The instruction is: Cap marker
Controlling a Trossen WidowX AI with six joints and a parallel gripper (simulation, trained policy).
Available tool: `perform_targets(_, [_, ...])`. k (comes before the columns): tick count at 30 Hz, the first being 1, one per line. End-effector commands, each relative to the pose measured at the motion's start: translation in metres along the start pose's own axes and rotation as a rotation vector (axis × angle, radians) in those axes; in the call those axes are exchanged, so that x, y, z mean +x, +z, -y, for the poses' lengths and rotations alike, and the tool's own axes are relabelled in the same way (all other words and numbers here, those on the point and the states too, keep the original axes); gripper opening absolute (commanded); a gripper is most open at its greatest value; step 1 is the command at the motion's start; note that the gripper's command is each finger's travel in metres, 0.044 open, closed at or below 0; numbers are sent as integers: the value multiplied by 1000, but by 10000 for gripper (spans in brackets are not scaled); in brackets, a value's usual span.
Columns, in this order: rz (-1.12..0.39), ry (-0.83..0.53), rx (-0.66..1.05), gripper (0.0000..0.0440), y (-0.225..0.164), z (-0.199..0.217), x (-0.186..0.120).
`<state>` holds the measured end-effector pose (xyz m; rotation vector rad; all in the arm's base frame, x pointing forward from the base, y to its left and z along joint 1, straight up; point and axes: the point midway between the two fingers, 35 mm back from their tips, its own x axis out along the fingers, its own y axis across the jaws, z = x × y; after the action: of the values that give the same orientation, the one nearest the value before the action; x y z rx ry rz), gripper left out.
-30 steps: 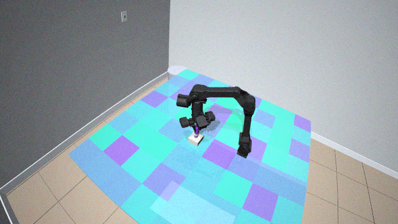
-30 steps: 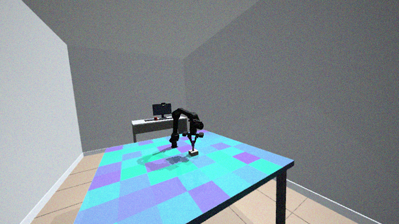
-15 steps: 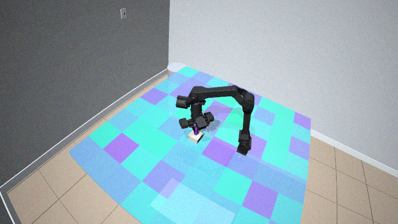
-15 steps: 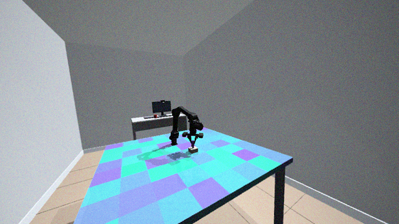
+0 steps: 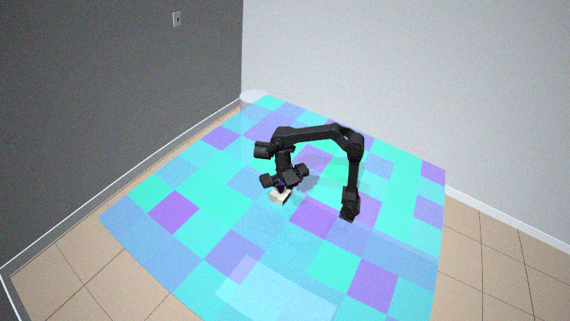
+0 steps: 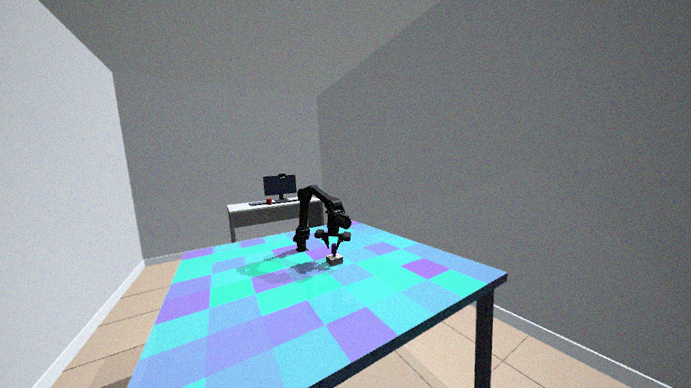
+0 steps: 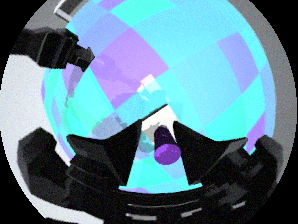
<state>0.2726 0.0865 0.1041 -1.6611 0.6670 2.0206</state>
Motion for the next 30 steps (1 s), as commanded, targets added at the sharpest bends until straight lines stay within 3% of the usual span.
perform_targets(1, [39,38,1,240,8,-12,7])
perform_targets(7, [59,24,6,312,13,-14,10])
perform_targets(13, [51,-13,5,440,15,-12,10])
perform_targets(30, [-47,-196,-18,440,11,4,-42])
